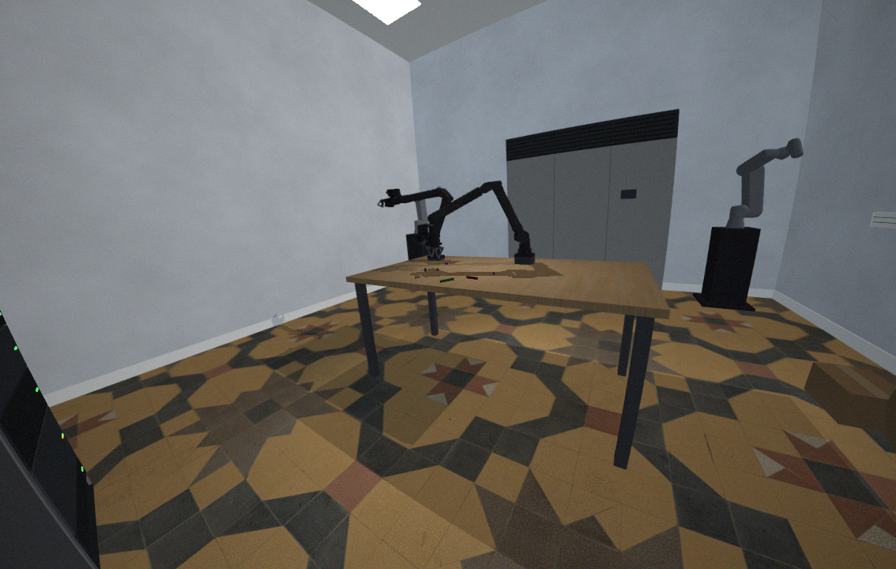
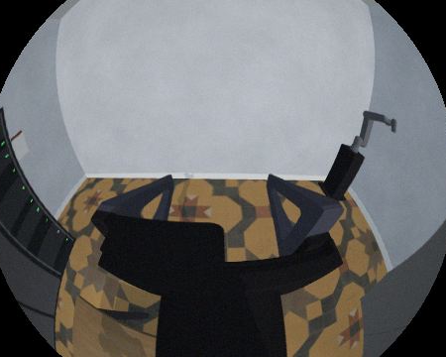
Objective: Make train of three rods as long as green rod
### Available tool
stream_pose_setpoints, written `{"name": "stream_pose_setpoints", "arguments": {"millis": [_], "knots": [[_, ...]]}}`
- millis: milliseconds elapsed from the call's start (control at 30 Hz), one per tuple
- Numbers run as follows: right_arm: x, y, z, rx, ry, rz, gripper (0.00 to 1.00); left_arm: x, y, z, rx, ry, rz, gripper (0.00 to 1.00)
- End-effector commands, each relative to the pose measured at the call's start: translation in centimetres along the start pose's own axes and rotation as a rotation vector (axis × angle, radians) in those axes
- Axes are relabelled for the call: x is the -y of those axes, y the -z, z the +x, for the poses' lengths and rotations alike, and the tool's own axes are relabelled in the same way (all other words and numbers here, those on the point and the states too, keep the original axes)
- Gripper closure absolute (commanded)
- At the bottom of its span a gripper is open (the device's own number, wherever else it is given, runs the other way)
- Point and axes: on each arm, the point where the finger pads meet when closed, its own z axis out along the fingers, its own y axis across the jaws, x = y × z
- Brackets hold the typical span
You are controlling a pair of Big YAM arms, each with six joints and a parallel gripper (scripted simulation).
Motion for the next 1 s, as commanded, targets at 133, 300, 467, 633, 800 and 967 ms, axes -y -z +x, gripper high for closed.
{"name": "stream_pose_setpoints", "arguments": {"millis": [133,300,467,633,800,967], "knots": [[0.58,-0.50,-3.95,0.070,-0.010,0.012,0.00,-0.15,0.99,-2.91,0.021,-0.286,0.012,0.00],[0.58,-0.50,-3.95,0.070,-0.010,0.012,0.00,-0.23,0.98,-3.04,0.021,-0.315,0.011,0.00],[0.58,-0.50,-3.95,0.070,-0.010,0.012,0.00,0.15,1.06,-2.63,0.023,-0.324,0.011,0.00],[0.58,-0.50,-3.95,0.070,-0.010,0.012,0.00,0.16,1.10,-2.65,0.025,-0.324,0.012,0.00],[0.58,-0.50,-3.95,0.070,-0.010,0.012,0.00,0.16,1.10,-2.65,0.025,-0.324,0.012,0.00],[0.58,-0.50,-3.95,0.070,-0.010,0.012,0.00,0.16,1.10,-2.65,0.025,-0.322,0.012,0.00]]}}
